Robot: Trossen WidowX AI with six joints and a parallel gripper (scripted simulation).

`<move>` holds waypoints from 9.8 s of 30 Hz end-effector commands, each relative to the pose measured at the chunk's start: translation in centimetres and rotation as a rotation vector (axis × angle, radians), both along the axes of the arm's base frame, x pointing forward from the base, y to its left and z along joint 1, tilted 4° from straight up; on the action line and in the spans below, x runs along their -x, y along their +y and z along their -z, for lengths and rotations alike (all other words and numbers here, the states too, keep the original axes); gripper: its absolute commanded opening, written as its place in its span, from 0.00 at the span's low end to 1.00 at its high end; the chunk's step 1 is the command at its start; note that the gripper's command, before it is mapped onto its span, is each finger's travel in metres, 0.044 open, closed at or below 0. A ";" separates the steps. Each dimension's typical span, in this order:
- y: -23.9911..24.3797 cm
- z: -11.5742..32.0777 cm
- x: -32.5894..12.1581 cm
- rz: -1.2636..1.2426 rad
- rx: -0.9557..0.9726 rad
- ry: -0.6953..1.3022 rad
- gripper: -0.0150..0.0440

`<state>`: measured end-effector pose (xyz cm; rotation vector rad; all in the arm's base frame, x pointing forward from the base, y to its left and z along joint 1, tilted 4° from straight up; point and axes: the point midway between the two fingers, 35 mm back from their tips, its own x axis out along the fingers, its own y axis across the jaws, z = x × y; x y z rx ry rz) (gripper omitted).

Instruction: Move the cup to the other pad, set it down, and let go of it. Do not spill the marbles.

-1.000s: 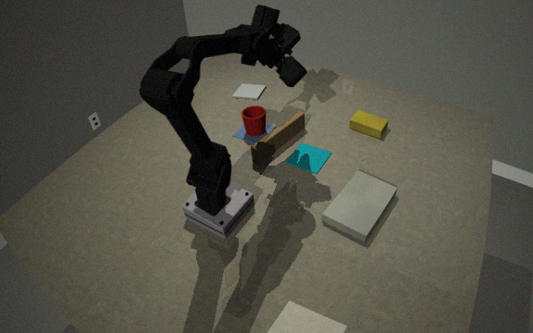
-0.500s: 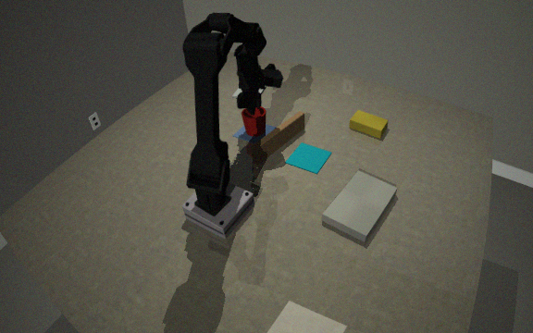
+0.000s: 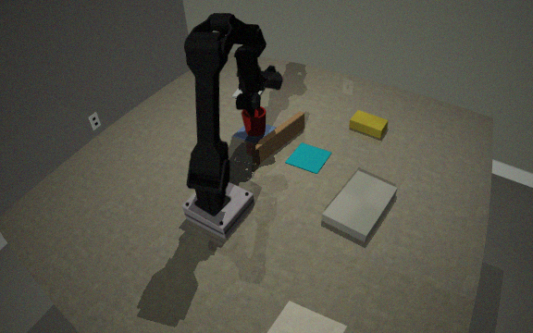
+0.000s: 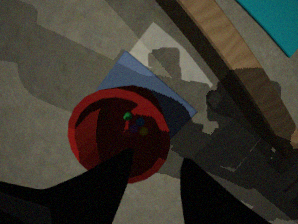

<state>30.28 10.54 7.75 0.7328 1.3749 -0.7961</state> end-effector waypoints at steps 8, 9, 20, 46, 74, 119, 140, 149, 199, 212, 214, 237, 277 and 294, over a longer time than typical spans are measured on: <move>-0.2 2.0 0.0 0.006 0.006 0.007 0.50; -0.2 2.1 0.0 0.006 0.006 0.007 0.50; -0.3 3.9 0.1 0.006 0.006 0.007 0.50; -0.3 5.4 0.1 0.008 0.002 0.005 0.28; 0.3 -2.0 0.1 0.006 0.005 0.007 0.25; -4.4 -3.1 0.8 0.005 0.009 0.008 0.25; -9.0 -3.6 1.1 0.006 0.013 0.007 0.25; -10.9 -3.7 1.3 0.006 0.015 0.007 0.25; -20.1 -4.4 2.8 0.006 0.024 0.008 0.25; -20.3 -2.7 2.7 0.006 0.024 0.008 0.25; -20.3 -2.4 2.7 0.006 0.024 0.008 0.25; -20.7 0.7 2.6 0.006 0.024 0.008 0.25; -21.0 3.1 2.6 0.011 0.025 0.004 0.47; -20.9 1.2 2.6 0.009 0.025 0.005 0.47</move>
